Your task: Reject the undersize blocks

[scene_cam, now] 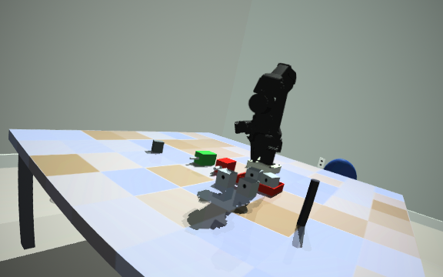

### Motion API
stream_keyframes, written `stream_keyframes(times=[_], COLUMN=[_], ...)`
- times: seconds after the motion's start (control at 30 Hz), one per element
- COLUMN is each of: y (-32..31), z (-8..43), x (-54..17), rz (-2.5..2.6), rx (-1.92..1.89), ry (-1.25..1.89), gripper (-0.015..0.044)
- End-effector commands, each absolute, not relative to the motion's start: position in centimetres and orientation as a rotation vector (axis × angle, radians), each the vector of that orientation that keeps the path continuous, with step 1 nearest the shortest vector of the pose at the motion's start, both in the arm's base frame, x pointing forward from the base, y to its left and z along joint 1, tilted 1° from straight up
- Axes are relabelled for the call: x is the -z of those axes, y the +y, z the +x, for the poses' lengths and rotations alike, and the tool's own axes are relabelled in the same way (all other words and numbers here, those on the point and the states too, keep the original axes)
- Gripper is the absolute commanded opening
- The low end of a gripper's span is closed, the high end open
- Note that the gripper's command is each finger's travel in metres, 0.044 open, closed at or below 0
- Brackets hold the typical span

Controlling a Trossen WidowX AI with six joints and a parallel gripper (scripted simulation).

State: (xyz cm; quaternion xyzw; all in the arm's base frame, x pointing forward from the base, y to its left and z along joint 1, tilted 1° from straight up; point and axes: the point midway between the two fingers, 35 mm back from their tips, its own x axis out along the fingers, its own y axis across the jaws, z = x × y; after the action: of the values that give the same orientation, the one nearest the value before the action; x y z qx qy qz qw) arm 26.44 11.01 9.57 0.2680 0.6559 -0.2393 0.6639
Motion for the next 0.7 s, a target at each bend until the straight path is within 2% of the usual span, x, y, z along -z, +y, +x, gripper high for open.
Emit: stream_keyframes(times=[0.0, 0.1, 0.43, 0.67], y=[11.01, 11.01, 11.05, 11.02], z=[26.41, 26.41, 26.43, 26.43], x=[-9.58, -9.58, -9.59, -9.57], rz=[0.611, 0.611, 0.590, 0.605], rx=[0.546, 0.546, 0.526, 0.539], ry=[1.481, 1.481, 1.486, 1.482], gripper=[0.0062, 0.0000, 0.0000, 0.0184])
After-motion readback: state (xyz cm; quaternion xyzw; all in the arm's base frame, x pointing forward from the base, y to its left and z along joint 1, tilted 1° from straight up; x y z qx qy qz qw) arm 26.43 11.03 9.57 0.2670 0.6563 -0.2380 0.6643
